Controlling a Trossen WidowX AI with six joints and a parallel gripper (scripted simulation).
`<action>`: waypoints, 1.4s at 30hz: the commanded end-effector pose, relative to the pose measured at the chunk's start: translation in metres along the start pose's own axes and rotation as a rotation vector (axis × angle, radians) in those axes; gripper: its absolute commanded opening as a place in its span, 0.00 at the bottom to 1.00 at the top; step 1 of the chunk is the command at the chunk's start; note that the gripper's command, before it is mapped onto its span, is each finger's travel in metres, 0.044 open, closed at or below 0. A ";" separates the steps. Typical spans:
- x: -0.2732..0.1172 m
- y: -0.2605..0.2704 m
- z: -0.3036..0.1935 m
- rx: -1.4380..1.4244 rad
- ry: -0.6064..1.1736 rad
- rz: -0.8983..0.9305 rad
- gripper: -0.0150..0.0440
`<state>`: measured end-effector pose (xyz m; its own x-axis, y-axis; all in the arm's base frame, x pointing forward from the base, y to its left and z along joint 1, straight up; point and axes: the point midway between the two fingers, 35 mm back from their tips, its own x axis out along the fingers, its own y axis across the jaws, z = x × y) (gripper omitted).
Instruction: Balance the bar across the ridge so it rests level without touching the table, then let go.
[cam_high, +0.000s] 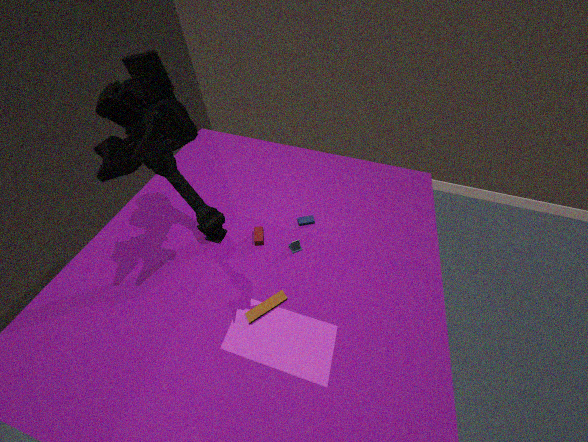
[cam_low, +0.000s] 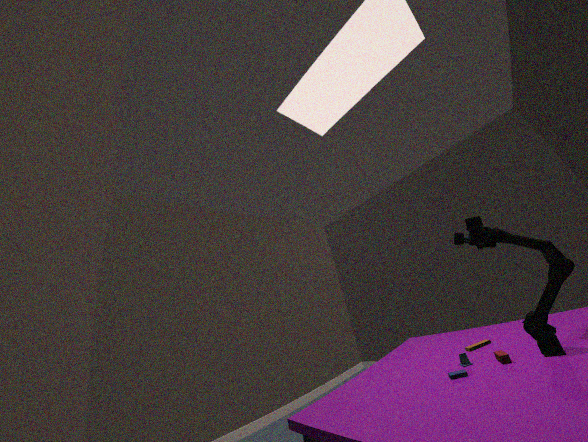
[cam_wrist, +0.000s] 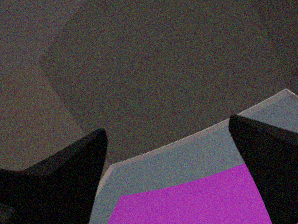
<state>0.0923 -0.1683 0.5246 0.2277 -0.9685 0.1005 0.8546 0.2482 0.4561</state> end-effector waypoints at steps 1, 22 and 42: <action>0.000 0.001 -0.001 -0.007 0.003 0.001 0.89; 0.053 0.060 -0.130 -0.770 0.343 0.192 0.79; 0.070 0.065 -0.275 -1.447 0.736 0.549 0.79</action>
<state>0.2826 -0.2151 0.3412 0.4289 -0.7133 -0.5543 0.3450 0.6964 -0.6293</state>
